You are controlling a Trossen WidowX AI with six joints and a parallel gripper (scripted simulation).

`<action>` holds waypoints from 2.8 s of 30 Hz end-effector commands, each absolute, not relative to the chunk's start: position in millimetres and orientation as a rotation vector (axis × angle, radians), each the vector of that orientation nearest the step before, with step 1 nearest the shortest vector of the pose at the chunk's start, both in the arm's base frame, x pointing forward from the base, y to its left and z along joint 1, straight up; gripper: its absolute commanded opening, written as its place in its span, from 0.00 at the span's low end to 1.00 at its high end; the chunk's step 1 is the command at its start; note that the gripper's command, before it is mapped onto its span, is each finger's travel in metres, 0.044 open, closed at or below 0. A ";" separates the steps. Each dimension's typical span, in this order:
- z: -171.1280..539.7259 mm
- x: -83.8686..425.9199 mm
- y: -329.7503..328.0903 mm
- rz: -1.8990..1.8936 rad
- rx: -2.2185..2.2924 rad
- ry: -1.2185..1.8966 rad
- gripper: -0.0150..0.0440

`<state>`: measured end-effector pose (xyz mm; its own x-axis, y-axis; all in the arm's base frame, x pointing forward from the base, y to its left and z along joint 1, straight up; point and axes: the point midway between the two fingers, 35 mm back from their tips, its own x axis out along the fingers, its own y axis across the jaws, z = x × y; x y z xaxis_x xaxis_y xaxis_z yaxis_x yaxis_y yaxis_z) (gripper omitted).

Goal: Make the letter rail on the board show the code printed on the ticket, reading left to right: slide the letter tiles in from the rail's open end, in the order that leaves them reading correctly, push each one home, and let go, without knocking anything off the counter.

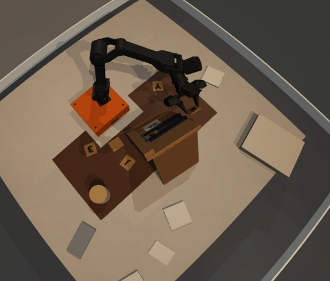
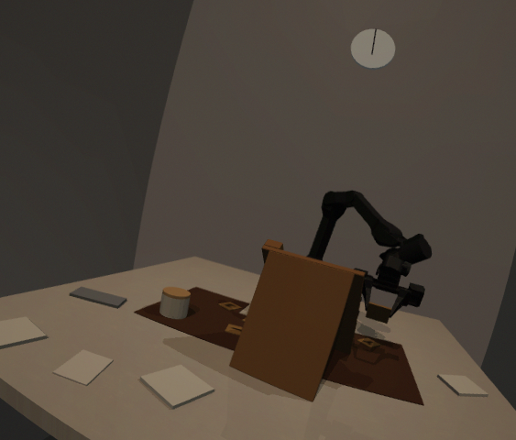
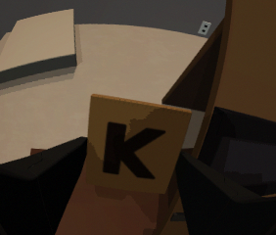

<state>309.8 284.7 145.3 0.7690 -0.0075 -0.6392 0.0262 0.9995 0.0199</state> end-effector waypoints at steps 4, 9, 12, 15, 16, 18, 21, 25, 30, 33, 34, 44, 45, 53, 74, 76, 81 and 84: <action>147.3 309.6 281.6 -0.012 0.033 0.691 0.25; 147.2 309.6 279.1 -0.012 0.032 0.691 0.25; 147.1 309.6 277.7 -0.013 0.032 0.691 0.25; 147.0 309.6 276.2 -0.013 0.032 0.691 0.25; 147.0 309.6 275.7 -0.013 0.032 0.691 0.25; 146.9 309.5 274.7 -0.013 0.032 0.691 0.25; 146.9 309.5 273.2 -0.013 0.032 0.691 0.25; 146.7 309.5 271.1 -0.013 0.031 0.691 0.25; 146.6 309.5 268.2 -0.013 0.031 0.691 0.25; 146.5 309.5 266.7 -0.013 0.031 0.691 0.25; 146.5 309.4 266.2 -0.013 0.031 0.691 0.25; 146.3 309.4 261.2 -0.013 0.031 0.691 0.25; 146.3 309.4 260.7 -0.013 0.030 0.691 0.25; 146.0 309.3 256.7 -0.013 0.030 0.691 0.25; 145.4 309.2 246.3 -0.014 0.029 0.691 0.25; 145.3 309.2 245.3 -0.014 0.029 0.691 0.25; 145.2 309.2 242.8 -0.014 0.029 0.691 0.25; 145.1 309.2 241.3 -0.014 0.029 0.691 0.25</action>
<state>309.3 242.4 143.2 0.7689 -0.0099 -0.6392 0.0264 0.9995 0.0162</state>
